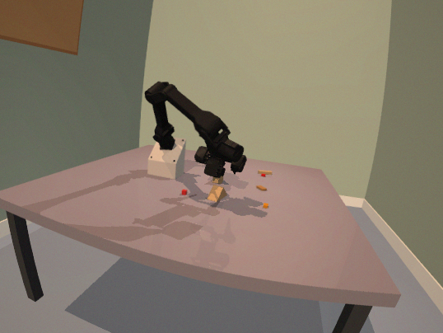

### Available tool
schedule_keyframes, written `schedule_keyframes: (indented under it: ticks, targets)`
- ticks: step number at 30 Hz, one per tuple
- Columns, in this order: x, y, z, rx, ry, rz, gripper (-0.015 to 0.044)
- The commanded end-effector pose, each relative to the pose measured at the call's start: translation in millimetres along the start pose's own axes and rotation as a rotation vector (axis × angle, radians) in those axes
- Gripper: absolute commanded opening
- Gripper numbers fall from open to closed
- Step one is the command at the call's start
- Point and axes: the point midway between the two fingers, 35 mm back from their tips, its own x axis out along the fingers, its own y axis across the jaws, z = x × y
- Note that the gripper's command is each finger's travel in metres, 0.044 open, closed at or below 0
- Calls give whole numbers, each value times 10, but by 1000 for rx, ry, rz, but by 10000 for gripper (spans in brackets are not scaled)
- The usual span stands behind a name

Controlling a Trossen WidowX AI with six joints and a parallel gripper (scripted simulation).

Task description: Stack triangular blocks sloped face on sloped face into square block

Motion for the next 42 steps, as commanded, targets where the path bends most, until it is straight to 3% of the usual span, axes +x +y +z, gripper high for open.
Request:
schedule_keyframes:
  ticks: [1, 7, 14, 20, 33, 42]
  targets:
    - [-335, -2, -279, -7, -6, 27, 440]
    - [-363, 48, -163, -24, -9, 46, 440]
    - [-729, -17, 857, -1, -28, 55, 440]
    - [-726, -22, 885, 0, -29, 55, 440]
    - [211, 18, 924, 0, -26, 52, 440]
    - [272, 25, 910, 0, -26, 52, 440]
